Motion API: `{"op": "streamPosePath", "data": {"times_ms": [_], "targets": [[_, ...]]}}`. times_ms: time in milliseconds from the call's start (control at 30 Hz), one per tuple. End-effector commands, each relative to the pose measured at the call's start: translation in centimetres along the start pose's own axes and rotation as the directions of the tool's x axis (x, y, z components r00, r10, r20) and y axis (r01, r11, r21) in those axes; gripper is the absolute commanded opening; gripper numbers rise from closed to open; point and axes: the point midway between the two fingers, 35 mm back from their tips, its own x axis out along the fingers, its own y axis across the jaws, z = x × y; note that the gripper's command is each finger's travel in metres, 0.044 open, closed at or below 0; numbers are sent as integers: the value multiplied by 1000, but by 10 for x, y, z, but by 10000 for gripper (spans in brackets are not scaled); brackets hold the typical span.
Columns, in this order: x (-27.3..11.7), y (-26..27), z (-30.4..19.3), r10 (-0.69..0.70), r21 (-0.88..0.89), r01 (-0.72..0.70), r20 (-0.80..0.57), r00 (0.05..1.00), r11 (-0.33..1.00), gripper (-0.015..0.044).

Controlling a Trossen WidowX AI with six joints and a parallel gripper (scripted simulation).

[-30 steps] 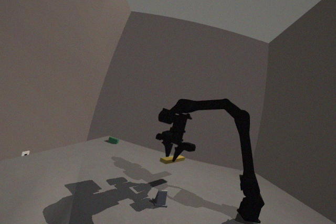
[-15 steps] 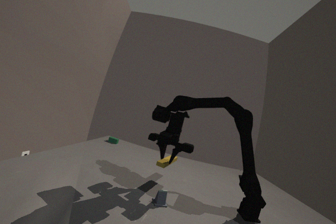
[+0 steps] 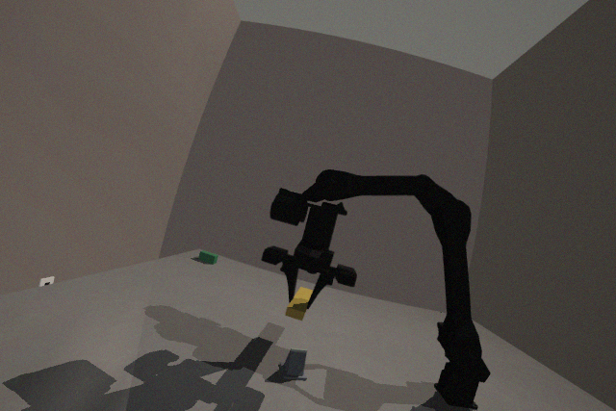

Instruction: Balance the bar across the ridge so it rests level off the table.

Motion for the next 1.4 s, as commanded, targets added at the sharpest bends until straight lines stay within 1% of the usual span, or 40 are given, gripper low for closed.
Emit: {"op": "streamPosePath", "data": {"times_ms": [0, 667, 900, 1367], "targets": [[-1, 3, 17, -2, -81, 2, -2, 1000, 997, 0], [-1, 31, 88, 0, -388, 1, 4, 1000, 922, 0], [3, 35, 90, 0, -396, 1, 4, 1000, 918, 0], [26, 35, 90, 0, -397, 1, 4, 1000, 918, 0]]}}
